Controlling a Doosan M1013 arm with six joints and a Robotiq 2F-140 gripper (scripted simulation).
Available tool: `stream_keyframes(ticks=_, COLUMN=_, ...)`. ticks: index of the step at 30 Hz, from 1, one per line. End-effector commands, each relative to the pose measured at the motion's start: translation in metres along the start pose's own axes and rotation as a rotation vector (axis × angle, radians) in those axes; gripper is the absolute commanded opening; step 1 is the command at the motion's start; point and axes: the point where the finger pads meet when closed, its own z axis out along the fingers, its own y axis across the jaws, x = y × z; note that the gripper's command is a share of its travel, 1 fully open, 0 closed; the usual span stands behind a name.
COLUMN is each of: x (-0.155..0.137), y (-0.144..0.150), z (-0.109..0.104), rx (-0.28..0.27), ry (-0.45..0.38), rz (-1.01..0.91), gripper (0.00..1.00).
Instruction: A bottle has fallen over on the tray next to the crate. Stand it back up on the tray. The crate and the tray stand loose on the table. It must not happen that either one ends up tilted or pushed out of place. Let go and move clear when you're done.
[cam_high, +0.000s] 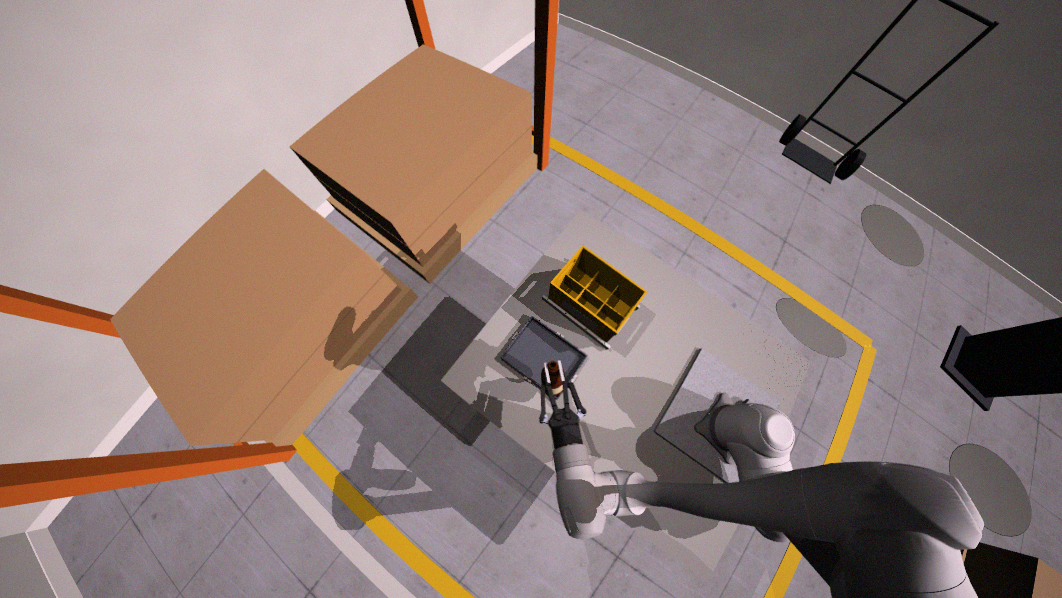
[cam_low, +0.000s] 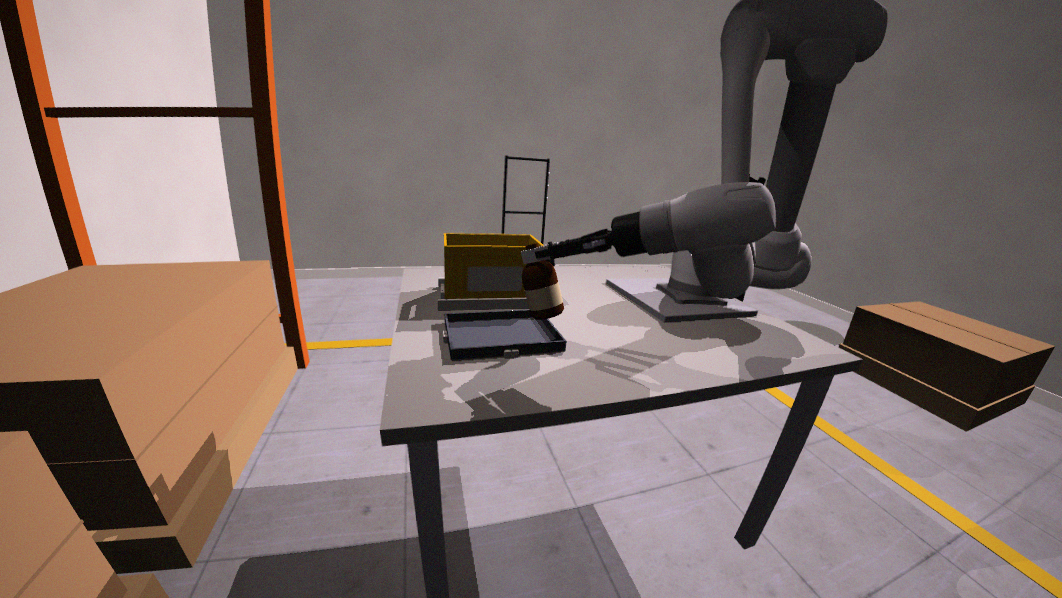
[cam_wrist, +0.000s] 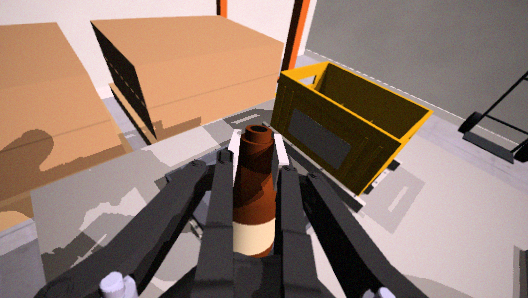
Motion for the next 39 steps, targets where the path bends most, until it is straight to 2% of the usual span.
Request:
stream_keyframes(ticks=1, x=0.001, y=0.001, z=0.002, rx=0.0, ry=0.0, rz=0.0, gripper=0.1)
stream_keyframes(ticks=39, x=0.012, y=0.012, z=0.034, rx=0.0, ry=0.0, rz=0.0, gripper=0.1)
